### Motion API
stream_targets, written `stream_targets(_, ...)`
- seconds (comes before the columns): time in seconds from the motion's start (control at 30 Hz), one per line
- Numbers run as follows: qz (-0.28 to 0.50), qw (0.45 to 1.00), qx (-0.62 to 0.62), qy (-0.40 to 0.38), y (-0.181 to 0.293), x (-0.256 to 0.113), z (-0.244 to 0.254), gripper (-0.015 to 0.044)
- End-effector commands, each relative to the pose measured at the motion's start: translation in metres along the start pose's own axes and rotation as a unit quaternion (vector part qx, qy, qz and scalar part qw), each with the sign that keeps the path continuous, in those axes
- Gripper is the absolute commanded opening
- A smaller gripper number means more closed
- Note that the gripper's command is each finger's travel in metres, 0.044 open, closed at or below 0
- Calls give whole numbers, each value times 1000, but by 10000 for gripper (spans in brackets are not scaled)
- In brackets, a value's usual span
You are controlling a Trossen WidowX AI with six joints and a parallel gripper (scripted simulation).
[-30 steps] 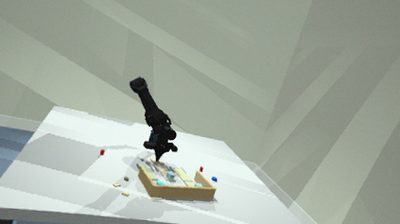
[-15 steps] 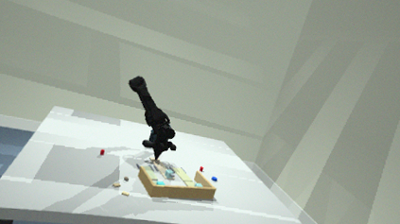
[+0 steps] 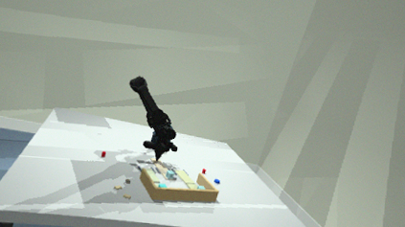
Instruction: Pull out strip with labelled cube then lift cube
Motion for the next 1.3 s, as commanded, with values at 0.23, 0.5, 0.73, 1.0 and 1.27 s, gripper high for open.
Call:
stream_targets(0.23, 19, 1000, -9, -2, 21, 7, 4, 0)
stream_targets(0.5, 19, 1000, -9, -2, 29, 6, 6, 0)
stream_targets(0.73, 19, 1000, -9, -2, 33, 6, 6, 0)
stream_targets(1.0, 19, 1000, -9, -2, 33, 6, 6, 0)
stream_targets(1.27, 19, 1000, -9, -2, 33, 6, 6, 0)
Point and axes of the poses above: the point midway between the two fingers, 35 mm back from their tips, its own x axis out along the fingers, its own z axis across the jaws, y = z × x, the point moved 8 cm from there along -x, back along the fingers, and after that the axes turned 9 degrees about -x, right-handed, at the moved point
